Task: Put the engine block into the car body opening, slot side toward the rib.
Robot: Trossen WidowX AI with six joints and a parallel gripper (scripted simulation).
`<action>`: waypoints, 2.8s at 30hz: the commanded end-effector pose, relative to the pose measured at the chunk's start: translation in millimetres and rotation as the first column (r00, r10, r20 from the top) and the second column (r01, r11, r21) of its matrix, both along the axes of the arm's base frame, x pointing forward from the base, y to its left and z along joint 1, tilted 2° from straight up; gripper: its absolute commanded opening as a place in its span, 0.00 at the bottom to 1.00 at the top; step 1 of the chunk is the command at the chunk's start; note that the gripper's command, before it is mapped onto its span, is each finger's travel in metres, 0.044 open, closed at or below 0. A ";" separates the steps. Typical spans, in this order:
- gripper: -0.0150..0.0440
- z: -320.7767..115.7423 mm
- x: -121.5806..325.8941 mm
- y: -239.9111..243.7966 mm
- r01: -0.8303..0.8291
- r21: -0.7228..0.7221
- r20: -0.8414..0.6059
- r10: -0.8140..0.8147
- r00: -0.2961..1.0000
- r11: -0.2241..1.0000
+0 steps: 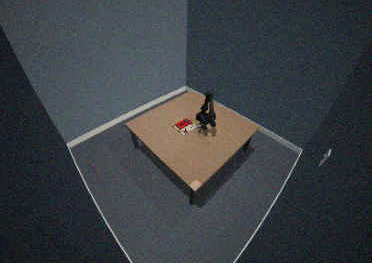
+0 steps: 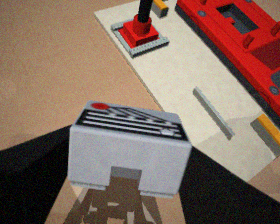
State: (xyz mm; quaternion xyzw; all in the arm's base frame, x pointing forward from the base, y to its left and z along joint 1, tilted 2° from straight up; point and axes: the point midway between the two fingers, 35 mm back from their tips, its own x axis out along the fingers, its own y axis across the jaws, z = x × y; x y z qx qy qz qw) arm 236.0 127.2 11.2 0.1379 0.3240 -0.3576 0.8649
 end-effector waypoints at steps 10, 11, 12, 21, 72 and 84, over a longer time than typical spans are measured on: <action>0.25 -25.0 -1.2 -1.9 0.002 -0.009 0.000 -0.002 1.000 1.000; 0.25 -27.5 -1.3 -1.9 0.002 -0.009 0.000 -0.002 1.000 1.000; 0.25 -28.8 -1.3 -1.9 0.002 -0.009 0.000 -0.002 1.000 1.000; 0.25 -45.5 -1.6 -1.8 0.002 -0.009 0.000 -0.002 1.000 1.000; 1.00 -29.1 -22.6 21.6 0.002 -0.007 -0.002 -0.002 1.000 1.000; 1.00 -32.2 -21.1 19.9 -0.006 -0.014 -0.002 0.006 1.000 1.000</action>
